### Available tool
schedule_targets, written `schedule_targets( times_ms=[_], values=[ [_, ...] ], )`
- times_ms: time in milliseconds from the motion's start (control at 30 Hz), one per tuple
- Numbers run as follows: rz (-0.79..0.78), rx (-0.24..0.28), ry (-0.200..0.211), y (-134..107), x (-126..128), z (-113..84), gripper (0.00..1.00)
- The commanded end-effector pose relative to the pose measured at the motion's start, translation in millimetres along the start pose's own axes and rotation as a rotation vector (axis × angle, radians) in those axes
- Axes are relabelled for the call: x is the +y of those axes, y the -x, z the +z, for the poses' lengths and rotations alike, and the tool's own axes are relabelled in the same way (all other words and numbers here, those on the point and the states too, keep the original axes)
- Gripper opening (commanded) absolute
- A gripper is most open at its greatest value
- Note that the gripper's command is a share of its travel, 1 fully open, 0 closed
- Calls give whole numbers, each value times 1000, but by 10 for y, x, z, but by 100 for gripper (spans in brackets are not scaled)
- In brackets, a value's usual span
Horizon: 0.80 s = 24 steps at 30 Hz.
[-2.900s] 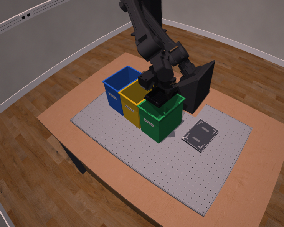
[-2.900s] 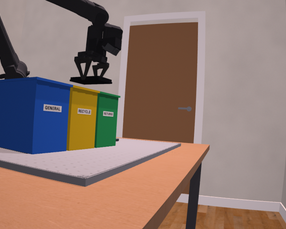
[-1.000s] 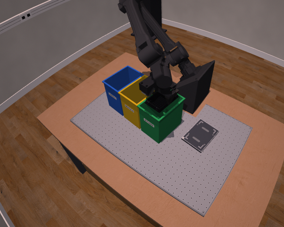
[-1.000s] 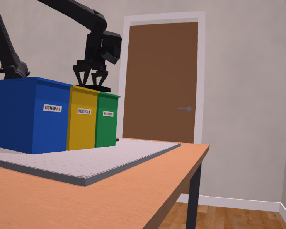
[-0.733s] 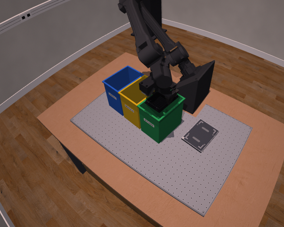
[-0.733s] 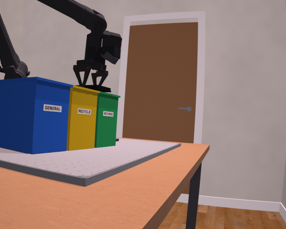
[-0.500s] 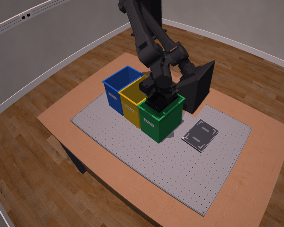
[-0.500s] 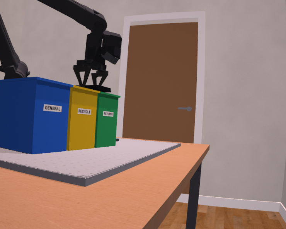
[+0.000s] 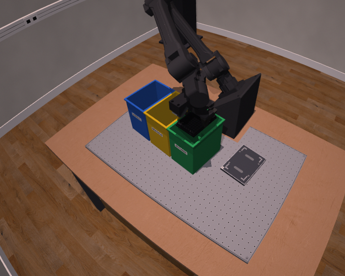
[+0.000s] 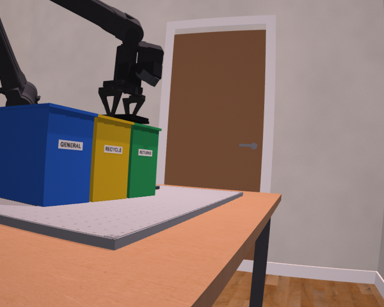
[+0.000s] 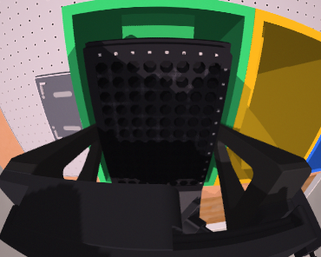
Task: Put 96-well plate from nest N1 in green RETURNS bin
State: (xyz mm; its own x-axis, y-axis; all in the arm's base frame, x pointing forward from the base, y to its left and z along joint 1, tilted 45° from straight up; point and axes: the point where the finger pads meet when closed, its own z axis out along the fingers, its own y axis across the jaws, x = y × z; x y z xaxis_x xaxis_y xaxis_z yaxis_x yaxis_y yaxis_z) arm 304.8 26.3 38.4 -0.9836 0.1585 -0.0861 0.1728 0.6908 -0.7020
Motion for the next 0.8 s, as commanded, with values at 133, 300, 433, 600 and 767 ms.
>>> schedule_targets(
  times_ms=[133,300,433,600,767],
  values=[
    [5,4,0,42,-9,84,0],
    [5,5,0,38,-8,106,0],
    [3,6,-2,29,-6,139,0],
    [4,5,-1,27,-10,169,0],
    [3,6,-2,22,-7,207,0]
  ],
)
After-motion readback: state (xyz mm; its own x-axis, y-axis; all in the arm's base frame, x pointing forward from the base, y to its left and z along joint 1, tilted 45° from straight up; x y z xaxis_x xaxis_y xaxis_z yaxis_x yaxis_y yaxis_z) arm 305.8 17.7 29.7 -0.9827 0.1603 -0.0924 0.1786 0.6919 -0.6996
